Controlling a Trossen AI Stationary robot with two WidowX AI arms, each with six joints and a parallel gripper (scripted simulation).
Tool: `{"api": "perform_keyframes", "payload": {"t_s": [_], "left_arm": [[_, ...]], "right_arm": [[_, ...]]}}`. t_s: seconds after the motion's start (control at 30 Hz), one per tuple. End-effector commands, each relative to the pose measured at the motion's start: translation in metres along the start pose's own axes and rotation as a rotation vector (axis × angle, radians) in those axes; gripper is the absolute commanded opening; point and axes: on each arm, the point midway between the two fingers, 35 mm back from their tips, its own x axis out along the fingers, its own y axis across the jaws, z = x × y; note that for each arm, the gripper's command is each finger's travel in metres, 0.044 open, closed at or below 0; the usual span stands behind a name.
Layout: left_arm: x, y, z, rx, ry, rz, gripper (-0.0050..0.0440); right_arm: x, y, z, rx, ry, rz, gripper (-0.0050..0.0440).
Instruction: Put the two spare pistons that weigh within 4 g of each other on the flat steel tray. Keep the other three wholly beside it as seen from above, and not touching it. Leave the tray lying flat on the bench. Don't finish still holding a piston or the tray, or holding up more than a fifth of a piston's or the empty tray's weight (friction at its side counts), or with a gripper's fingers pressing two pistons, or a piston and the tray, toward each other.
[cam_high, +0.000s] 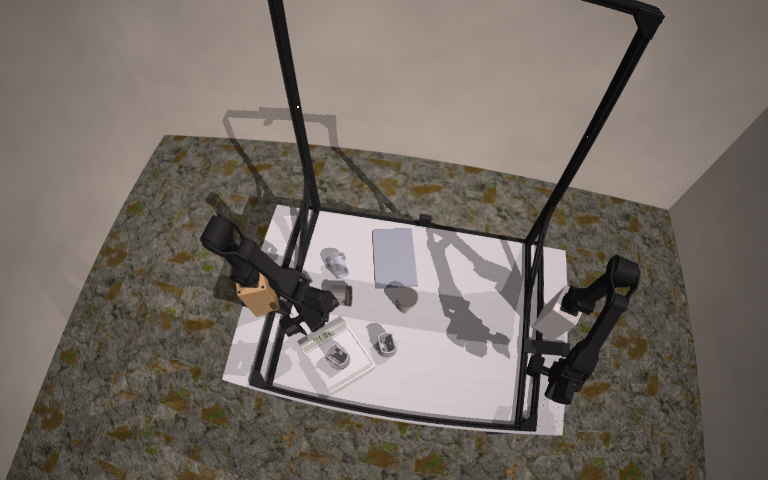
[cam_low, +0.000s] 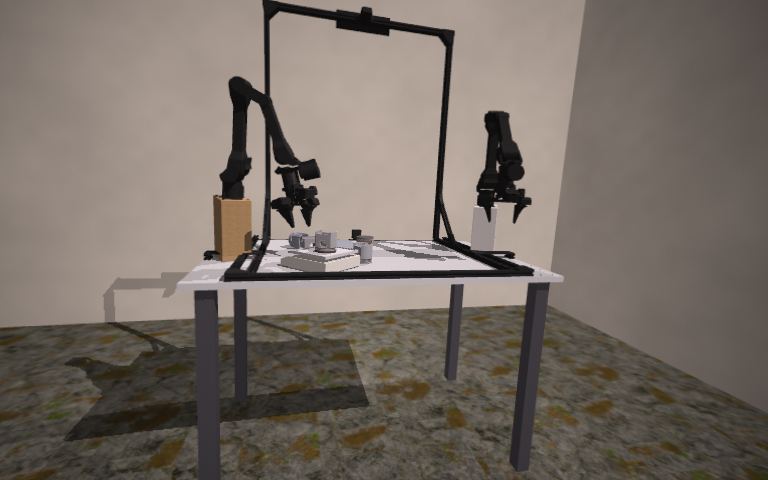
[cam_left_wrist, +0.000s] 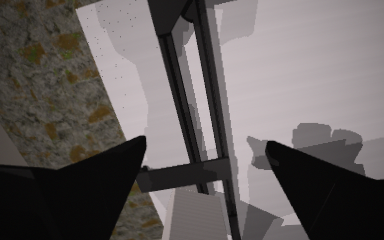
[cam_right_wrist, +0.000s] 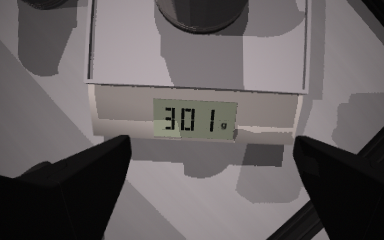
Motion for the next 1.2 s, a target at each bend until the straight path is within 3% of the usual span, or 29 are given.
{"api": "perform_keyframes", "payload": {"t_s": [0.0, 0.43, 1.17], "left_arm": [[0.000, 0.000, 0.000, 0.004, 0.001, -0.003, 0.0440], [0.000, 0.000, 0.000, 0.004, 0.001, -0.003, 0.0440], [0.000, 0.000, 0.000, 0.004, 0.001, -0.003, 0.0440]], "right_arm": [[-0.001, -0.001, 0.012, -0.049, 0.053, 0.001, 0.0378], [-0.019, -0.017, 0.065, -0.277, 0.305, 0.064, 0.0378], [0.008, 0.008, 0.145, -0.291, 0.323, 0.070, 0.0378]]}}
